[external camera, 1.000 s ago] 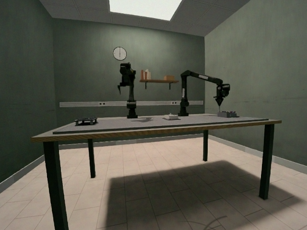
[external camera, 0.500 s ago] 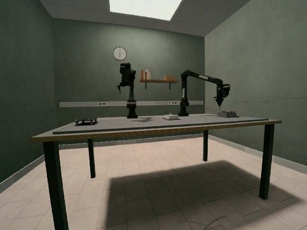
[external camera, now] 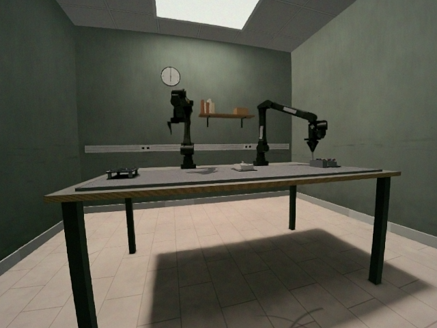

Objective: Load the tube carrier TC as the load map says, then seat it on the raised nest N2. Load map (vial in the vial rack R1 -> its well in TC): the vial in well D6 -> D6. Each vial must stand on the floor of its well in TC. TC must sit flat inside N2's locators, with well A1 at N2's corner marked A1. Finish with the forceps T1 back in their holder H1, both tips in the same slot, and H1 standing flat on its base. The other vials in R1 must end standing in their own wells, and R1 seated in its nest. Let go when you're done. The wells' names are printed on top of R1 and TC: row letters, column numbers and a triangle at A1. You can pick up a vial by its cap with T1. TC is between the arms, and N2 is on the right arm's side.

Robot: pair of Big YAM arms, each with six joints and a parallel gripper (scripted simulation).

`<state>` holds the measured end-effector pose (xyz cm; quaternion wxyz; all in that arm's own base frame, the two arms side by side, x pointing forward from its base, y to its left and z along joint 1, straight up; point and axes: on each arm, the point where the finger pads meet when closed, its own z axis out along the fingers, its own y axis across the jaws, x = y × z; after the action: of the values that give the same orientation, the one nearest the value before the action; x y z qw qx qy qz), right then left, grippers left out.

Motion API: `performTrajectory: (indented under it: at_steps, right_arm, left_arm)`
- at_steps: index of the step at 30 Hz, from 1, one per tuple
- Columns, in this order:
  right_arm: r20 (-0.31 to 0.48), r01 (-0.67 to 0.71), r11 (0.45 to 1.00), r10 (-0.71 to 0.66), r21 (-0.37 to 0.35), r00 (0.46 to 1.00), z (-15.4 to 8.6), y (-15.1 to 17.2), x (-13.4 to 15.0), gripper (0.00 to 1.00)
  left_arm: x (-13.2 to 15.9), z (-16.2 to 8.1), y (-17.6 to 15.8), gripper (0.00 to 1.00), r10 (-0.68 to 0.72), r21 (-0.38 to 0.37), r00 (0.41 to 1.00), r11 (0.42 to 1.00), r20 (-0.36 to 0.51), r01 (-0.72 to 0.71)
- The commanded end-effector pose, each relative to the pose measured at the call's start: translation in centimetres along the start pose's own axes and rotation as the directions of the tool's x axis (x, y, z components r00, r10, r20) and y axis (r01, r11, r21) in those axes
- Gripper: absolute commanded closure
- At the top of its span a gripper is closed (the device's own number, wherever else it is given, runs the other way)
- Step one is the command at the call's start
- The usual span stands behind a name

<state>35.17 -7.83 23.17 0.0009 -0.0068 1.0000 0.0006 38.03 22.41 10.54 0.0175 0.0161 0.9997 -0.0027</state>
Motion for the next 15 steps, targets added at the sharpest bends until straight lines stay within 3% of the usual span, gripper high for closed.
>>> performTrajectory:
  at_steps: [1, 5, 15]
  right_arm:
    - [0.033, -0.009, 1.000, 0.009, 0.009, 0.999, -1.2, -0.2, -0.7, 0.00]
    - [0.033, -0.009, 1.000, 0.009, 0.009, 0.999, -1.2, -0.2, -0.7, 0.00]
    - [0.033, -0.009, 1.000, 0.009, 0.009, 0.999, -1.2, -0.2, -0.7, 0.00]
  left_arm:
    - [-0.3, 0.9, -0.3, 0.93, 0.003, 0.004, 1.000, 1.000, -0.010, -0.003]
    - [-1.3, 0.1, 0.3, 0.93, 0.003, -0.012, 1.000, 1.000, 0.015, -0.003]
    - [-0.6, 1.0, -0.1, 0.93, 0.003, -0.002, 1.000, 1.000, -0.001, -0.003]
